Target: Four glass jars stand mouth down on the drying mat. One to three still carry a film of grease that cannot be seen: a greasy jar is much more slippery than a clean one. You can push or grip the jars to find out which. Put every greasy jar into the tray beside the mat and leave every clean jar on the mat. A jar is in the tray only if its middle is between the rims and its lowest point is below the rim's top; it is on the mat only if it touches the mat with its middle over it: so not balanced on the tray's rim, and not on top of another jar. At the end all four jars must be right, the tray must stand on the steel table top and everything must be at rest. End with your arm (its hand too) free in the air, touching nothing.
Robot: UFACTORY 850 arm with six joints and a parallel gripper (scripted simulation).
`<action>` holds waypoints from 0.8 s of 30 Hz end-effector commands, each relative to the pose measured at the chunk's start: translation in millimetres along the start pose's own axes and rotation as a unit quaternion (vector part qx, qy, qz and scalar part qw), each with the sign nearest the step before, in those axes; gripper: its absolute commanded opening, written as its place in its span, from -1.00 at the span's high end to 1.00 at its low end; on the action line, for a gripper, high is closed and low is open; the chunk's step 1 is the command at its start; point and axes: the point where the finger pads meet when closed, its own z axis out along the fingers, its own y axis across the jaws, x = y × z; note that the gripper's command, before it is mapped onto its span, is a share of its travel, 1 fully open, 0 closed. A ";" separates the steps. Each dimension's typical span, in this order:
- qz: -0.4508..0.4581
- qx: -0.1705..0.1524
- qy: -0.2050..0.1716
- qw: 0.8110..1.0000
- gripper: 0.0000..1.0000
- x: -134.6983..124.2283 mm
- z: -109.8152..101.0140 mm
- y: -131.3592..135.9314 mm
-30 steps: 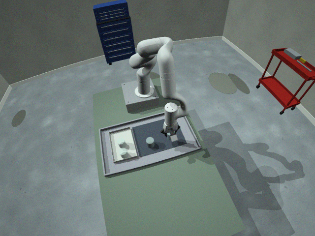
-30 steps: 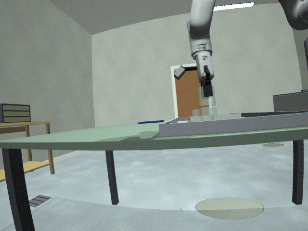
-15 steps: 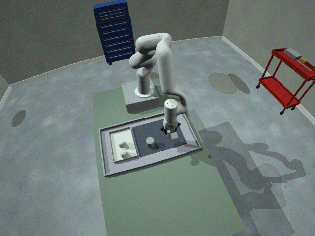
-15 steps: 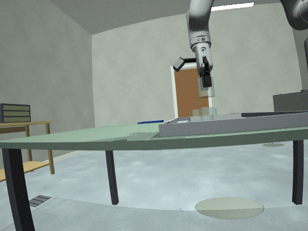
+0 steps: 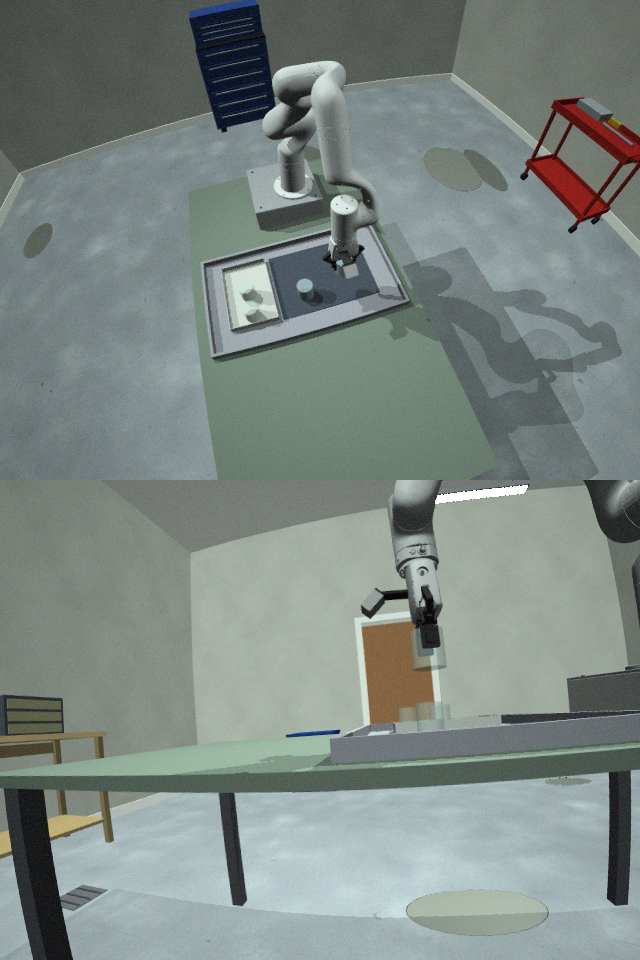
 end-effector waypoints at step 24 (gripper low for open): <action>0.000 0.000 0.001 1.000 1.00 -35.0 -1.7 77.2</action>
